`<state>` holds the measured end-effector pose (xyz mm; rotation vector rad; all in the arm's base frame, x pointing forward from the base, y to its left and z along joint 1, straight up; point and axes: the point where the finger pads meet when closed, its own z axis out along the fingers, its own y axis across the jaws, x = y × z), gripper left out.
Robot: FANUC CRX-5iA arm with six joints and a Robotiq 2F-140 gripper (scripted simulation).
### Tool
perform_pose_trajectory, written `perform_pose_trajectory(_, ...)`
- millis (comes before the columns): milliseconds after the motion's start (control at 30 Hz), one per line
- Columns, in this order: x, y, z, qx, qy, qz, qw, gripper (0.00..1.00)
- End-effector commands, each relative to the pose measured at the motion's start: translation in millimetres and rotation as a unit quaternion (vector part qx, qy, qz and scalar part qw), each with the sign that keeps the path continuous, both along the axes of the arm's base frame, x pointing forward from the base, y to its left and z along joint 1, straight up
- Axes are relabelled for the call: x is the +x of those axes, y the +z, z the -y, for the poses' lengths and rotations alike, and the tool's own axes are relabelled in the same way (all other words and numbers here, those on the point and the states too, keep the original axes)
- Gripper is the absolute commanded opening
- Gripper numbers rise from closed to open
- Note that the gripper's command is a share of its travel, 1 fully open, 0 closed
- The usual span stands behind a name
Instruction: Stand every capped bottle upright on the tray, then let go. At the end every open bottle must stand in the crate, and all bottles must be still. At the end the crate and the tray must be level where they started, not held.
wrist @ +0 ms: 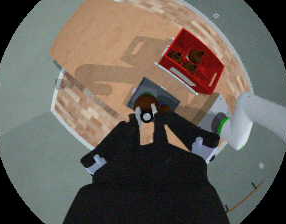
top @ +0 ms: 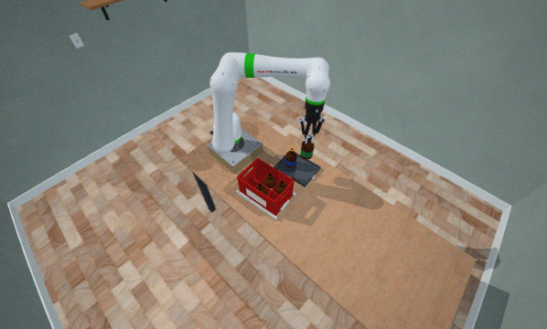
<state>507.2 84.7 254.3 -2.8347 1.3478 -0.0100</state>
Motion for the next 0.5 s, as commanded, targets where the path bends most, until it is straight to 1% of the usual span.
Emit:
perform_pose_trajectory(0, 0.5, 0.2, -1.3, 0.000, 0.000, 0.000, 1.000, 0.00)
perform_pose_trajectory(467, -0.3, 0.2, -8.5, 0.000, 0.000, 0.000, 1.000, 0.00)
